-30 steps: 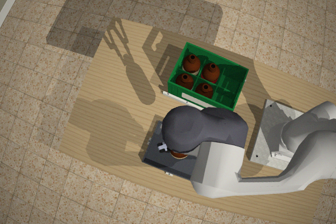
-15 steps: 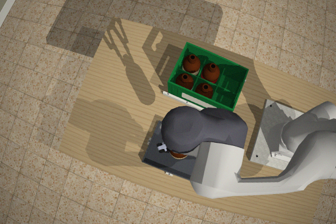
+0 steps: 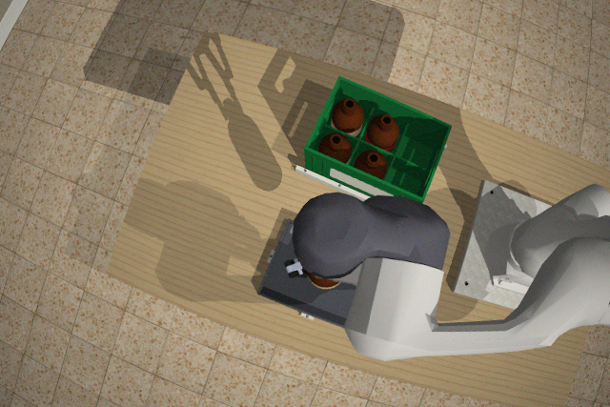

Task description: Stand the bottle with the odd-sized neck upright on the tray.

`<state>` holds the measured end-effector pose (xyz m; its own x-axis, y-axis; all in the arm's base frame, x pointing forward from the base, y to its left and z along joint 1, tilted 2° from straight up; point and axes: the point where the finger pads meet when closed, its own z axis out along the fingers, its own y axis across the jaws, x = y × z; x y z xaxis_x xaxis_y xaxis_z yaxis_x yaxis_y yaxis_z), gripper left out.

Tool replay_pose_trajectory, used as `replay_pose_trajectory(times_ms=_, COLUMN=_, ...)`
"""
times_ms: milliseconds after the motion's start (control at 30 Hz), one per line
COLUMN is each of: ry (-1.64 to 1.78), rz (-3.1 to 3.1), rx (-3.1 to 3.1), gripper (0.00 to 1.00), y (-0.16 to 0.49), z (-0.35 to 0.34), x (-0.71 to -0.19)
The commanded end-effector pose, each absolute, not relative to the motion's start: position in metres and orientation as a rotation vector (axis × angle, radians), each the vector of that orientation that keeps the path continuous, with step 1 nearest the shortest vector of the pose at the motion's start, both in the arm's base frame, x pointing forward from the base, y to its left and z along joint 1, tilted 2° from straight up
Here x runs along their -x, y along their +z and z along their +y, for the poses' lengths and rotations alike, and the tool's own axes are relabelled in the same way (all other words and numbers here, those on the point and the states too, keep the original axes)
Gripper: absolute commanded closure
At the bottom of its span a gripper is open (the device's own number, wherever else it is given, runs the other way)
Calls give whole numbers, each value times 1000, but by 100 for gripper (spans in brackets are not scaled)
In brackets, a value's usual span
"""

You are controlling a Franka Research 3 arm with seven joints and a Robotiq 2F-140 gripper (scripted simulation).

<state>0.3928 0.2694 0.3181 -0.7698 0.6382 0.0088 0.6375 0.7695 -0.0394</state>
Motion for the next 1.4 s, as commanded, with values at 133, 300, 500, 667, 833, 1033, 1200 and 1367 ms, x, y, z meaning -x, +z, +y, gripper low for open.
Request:
replay_pose_trajectory(times_ms=133, ry=42, rz=-2935, rx=1068, gripper=90, y=320, z=271, x=-395)
replay_pose_trajectory(times_ms=300, ry=42, rz=-2935, rx=1068, gripper=90, y=320, z=271, x=-395)
replay_pose_trajectory(times_ms=500, ry=42, rz=-2935, rx=1068, gripper=90, y=320, z=271, x=-395)
replay_pose_trajectory(times_ms=667, ry=42, rz=-2935, rx=1068, gripper=90, y=320, z=271, x=-395)
replay_pose_trajectory(times_ms=833, ry=42, rz=-2935, rx=1068, gripper=90, y=318, z=271, x=-395)
replay_pose_trajectory(times_ms=1033, ry=42, rz=-2935, rx=1068, gripper=90, y=316, z=271, x=-395)
replay_pose_trajectory(times_ms=1200, ry=42, rz=-2935, rx=1068, gripper=90, y=311, z=271, x=-395)
replay_pose_trajectory(times_ms=1367, ry=42, rz=-2935, rx=1068, gripper=90, y=304, z=271, x=-395)
